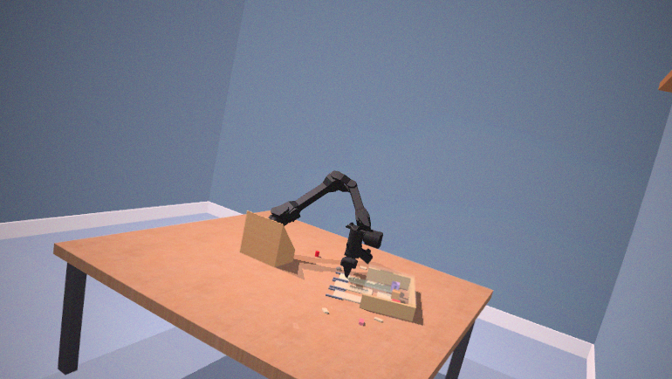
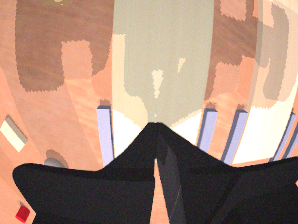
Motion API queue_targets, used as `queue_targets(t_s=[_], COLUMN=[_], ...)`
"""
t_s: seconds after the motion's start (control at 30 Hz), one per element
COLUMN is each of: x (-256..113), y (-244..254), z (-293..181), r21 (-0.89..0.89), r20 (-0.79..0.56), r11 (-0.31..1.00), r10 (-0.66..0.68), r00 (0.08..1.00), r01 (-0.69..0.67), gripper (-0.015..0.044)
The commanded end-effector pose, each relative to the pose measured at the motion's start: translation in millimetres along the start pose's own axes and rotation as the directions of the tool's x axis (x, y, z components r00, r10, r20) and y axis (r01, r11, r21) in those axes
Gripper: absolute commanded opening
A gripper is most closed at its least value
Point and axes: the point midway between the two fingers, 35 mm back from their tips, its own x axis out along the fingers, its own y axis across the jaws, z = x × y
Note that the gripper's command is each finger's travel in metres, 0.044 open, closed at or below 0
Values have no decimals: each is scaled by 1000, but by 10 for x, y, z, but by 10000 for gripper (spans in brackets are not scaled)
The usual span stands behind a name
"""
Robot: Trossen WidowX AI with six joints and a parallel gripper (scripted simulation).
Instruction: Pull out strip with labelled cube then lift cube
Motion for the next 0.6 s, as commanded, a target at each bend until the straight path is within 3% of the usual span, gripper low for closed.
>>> queue_targets(t_s=[0.0, 0.57], x=[15, 30], y=[-14, -13], z=[-6, -17], r21=[5, 5], r20=[-2, -2], r11=[1000, 1000], r10=[-4, -3], r00=[1000, 1000], r01=[4, 3], gripper=[0, 0])
